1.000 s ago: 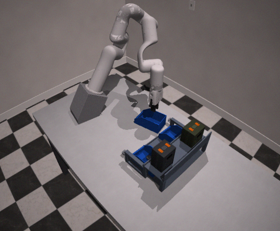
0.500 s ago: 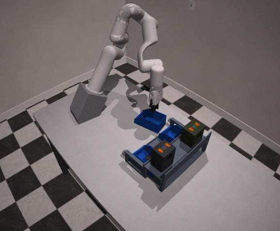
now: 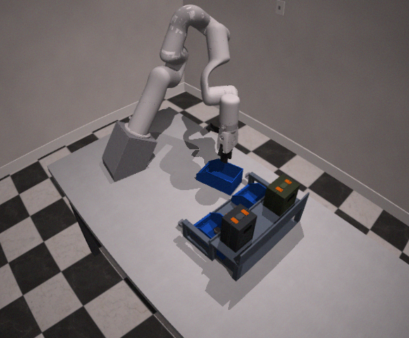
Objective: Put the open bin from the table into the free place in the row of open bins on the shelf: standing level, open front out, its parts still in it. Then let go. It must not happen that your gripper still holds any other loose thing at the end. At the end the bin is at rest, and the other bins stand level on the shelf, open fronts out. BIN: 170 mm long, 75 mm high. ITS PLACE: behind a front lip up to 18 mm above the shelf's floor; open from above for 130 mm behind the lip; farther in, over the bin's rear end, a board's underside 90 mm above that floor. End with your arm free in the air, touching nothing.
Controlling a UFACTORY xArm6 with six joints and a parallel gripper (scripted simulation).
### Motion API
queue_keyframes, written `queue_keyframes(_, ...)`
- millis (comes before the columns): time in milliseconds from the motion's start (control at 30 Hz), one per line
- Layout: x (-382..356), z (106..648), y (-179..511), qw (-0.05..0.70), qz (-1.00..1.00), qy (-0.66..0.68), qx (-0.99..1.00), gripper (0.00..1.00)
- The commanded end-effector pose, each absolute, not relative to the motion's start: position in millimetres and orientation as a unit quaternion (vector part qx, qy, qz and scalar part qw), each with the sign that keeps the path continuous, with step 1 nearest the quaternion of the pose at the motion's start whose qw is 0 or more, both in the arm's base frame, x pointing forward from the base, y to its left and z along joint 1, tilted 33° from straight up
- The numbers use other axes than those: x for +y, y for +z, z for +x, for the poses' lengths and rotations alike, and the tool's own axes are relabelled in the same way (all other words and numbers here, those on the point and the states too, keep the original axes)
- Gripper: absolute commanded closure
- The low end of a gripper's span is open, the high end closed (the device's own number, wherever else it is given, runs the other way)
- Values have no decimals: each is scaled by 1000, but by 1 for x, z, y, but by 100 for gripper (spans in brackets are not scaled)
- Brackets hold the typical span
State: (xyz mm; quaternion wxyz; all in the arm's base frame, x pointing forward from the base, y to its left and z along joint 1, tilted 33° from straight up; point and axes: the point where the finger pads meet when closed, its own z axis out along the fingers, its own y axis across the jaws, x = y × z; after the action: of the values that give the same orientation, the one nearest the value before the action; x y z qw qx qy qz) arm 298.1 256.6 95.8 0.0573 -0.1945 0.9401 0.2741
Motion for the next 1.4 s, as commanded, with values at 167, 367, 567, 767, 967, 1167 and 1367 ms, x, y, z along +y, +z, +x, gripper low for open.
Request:
queue_keyframes(167,257,299,97,58,-194,274,940,72)
queue_keyframes(367,255,299,99,58,-194,274,940,72)
queue_keyframes(567,255,299,99,58,-194,274,940,72)
queue_keyframes(767,255,299,99,58,-194,274,940,72)
queue_keyframes(967,255,299,100,58,-194,274,940,72)
queue_keyframes(1167,255,299,100,58,-194,274,940,72)
queue_keyframes(1367,256,299,98,58,-194,274,940,72)
